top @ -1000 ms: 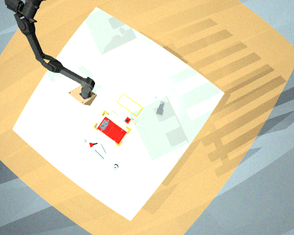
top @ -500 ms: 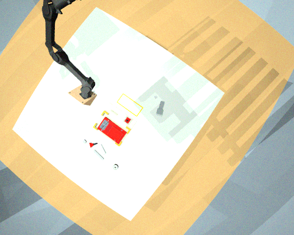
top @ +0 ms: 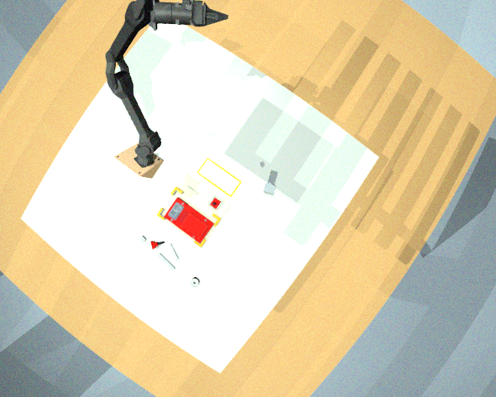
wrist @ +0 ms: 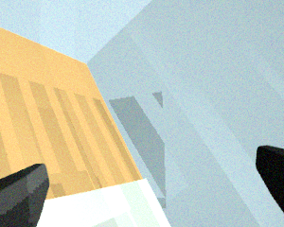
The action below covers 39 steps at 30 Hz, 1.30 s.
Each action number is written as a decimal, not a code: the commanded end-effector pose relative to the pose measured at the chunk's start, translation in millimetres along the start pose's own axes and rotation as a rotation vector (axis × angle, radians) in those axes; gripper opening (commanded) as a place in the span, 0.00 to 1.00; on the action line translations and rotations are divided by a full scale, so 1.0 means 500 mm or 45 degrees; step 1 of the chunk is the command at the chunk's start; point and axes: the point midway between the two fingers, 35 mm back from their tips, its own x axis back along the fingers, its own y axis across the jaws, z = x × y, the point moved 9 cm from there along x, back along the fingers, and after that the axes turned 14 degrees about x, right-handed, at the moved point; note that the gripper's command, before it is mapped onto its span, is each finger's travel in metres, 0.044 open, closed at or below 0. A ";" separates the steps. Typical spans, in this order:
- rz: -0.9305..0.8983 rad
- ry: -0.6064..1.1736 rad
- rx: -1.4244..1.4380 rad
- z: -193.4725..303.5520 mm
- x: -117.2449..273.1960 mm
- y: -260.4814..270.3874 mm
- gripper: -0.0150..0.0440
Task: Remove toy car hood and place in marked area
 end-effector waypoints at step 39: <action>-0.232 1.362 -0.474 0.803 -0.309 -0.222 1.00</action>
